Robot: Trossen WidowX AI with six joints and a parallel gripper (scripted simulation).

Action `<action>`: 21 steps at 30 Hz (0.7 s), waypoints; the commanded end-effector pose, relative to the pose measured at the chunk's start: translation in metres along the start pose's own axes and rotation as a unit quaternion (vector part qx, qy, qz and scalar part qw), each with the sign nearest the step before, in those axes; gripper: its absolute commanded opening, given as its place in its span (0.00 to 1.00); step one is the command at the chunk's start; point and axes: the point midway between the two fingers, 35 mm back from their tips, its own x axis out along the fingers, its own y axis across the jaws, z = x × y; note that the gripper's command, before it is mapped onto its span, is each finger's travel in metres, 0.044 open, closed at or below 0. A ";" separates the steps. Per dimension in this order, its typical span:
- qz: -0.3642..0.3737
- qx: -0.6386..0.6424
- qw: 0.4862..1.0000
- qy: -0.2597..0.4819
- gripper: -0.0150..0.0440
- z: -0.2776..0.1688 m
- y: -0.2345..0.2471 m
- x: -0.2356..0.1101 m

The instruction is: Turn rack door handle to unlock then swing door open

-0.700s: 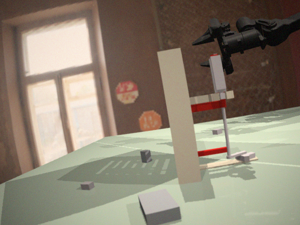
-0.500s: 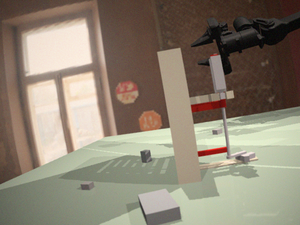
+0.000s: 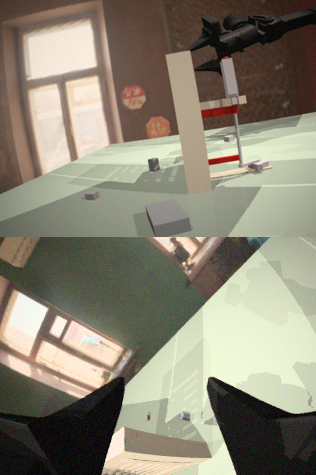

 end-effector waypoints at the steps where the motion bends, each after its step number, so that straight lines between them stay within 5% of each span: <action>1: -0.001 0.007 0.999 0.050 0.75 -0.016 0.012 0.013; 21: -0.059 0.003 0.962 0.268 0.75 -0.094 0.066 0.047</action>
